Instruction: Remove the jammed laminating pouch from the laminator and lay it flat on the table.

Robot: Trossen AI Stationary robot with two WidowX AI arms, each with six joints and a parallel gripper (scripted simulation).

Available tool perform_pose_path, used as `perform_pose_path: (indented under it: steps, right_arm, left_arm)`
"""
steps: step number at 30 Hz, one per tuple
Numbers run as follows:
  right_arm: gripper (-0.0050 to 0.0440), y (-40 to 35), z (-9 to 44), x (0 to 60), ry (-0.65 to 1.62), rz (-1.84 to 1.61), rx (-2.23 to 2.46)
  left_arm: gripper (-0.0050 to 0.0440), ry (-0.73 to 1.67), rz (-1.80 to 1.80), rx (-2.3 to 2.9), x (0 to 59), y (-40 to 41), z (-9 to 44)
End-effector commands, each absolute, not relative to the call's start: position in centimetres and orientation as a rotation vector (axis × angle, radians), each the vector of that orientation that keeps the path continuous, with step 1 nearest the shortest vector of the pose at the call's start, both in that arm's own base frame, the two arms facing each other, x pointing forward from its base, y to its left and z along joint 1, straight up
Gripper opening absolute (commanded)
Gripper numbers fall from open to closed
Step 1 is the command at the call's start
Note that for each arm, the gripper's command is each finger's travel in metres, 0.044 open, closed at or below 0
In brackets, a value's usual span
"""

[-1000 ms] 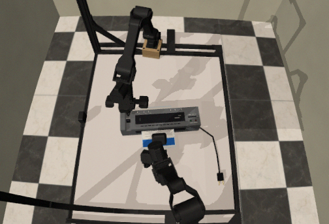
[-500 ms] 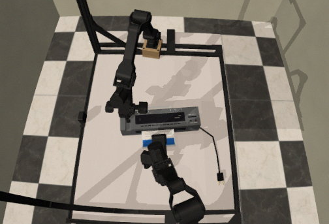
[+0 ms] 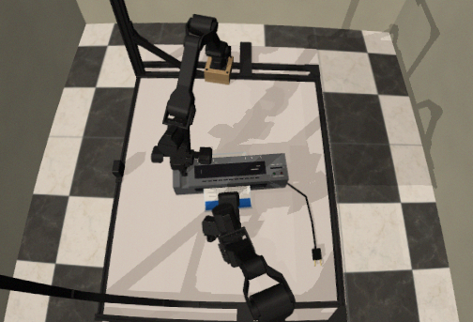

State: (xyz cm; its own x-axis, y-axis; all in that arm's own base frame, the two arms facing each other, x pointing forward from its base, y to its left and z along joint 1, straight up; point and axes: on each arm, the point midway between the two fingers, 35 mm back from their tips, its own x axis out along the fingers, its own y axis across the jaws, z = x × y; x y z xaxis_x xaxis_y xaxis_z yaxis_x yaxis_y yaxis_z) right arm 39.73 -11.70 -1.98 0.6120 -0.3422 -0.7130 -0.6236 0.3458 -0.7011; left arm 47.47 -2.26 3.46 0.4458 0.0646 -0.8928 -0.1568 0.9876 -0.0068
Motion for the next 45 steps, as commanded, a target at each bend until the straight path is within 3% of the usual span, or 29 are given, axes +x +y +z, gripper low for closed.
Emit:
perform_pose_path:
  steps: [1, 45]
  right_arm:
    - [-0.0050, -11.8, -1.0, 40.3, 0.934, 0.204, -1.260]
    - [-0.0050, -10.3, 2.4, 37.6, 0.923, 0.196, -1.267]
  left_arm:
    - [-0.0050, 1.101, 0.138, -0.094, 47.6, -2.1, 3.1]
    - [-0.0050, 1.088, 0.136, -0.095, 47.7, -2.2, 3.8]
